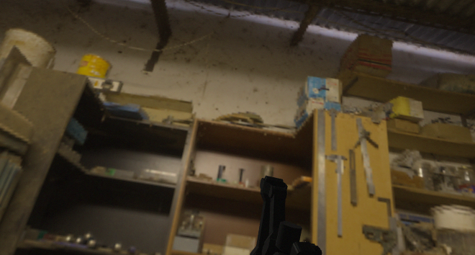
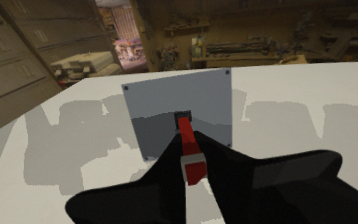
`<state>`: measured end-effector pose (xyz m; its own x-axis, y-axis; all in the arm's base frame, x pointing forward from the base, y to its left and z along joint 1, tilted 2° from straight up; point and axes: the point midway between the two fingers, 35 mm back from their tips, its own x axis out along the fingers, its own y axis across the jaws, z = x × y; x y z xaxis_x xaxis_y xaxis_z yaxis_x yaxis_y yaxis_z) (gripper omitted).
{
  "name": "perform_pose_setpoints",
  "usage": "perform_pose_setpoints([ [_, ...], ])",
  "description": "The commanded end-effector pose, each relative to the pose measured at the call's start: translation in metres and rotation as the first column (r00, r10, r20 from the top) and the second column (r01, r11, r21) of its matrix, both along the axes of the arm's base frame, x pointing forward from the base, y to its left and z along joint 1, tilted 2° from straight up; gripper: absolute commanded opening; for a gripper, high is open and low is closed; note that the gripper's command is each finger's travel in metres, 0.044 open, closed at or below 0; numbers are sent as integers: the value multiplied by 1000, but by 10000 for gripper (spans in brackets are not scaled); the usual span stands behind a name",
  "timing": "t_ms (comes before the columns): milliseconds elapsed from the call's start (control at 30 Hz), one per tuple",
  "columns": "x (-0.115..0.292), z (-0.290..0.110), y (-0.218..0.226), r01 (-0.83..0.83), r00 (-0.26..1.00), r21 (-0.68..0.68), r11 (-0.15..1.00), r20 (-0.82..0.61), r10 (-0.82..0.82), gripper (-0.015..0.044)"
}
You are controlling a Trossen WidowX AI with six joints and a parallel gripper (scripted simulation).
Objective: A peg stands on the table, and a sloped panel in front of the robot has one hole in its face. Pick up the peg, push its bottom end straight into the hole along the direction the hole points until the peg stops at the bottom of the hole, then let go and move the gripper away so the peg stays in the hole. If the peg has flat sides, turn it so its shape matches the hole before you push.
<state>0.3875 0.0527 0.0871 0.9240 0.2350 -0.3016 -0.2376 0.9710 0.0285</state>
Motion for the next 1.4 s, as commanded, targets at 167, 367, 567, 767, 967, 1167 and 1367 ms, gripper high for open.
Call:
perform_pose_setpoints([
  [167, 6, -4, 1, 0, 1000, 0, 1000, -5, 0, 0],
  [367, 9, -5, 2, 0, 1000, 0, 1000, -5, 0, 0],
  [567, 13, -6, 2, 0, 1000, 0, 1000, -5, 0, 0],
  [767, 16, -7, 3, 0, 1000, 0, 1000, -5, 0, 0],
  [967, 20, -9, 4, 0, 1000, 0, 1000, -4, 0, 0],
  [1167, 23, -10, 5, 0, 1000, 0, 1000, -4, 0, 0],
  [1367, 27, -11, 5, 0, 1000, 0, 1000, -4, 0, 0],
])
